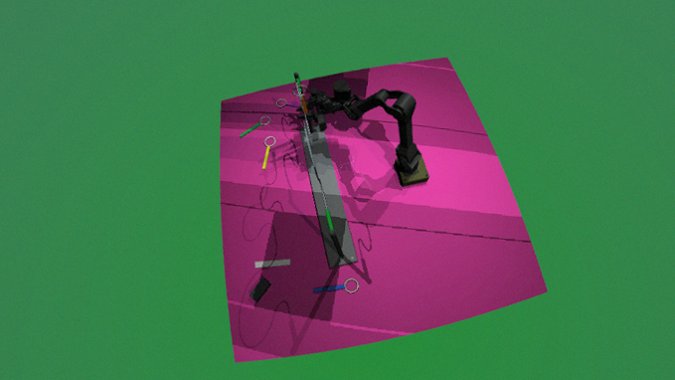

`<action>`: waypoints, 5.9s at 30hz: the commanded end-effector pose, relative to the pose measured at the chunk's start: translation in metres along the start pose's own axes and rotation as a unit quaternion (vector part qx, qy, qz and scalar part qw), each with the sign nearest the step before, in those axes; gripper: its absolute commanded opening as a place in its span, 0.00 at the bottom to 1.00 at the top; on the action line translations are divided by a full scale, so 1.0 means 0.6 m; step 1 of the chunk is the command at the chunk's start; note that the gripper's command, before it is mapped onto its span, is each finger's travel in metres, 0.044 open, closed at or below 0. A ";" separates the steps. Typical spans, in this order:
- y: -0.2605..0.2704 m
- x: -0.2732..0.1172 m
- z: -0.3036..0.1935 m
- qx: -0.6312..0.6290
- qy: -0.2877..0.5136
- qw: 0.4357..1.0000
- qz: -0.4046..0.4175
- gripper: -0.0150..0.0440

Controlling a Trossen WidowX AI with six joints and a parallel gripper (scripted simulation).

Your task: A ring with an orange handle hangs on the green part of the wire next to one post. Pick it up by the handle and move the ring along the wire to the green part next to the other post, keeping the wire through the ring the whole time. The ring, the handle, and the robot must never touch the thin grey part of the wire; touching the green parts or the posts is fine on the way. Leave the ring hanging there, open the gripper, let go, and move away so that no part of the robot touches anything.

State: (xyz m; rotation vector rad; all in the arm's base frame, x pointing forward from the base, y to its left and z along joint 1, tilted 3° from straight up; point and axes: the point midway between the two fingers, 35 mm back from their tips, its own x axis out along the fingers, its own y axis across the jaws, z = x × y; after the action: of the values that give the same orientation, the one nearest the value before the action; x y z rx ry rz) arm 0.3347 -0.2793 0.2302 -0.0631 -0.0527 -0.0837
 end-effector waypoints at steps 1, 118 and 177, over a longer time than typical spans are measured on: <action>-0.002 0.001 -0.002 -0.002 0.001 1.000 -0.002 0.53; 0.086 0.002 0.027 0.047 0.001 0.999 0.006 0.00; 0.281 -0.072 0.151 0.458 0.163 0.869 0.093 0.00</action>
State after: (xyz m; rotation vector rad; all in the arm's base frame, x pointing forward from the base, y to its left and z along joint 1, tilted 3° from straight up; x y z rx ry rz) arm 0.3050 -0.1052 0.2985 0.8861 0.2532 0.1128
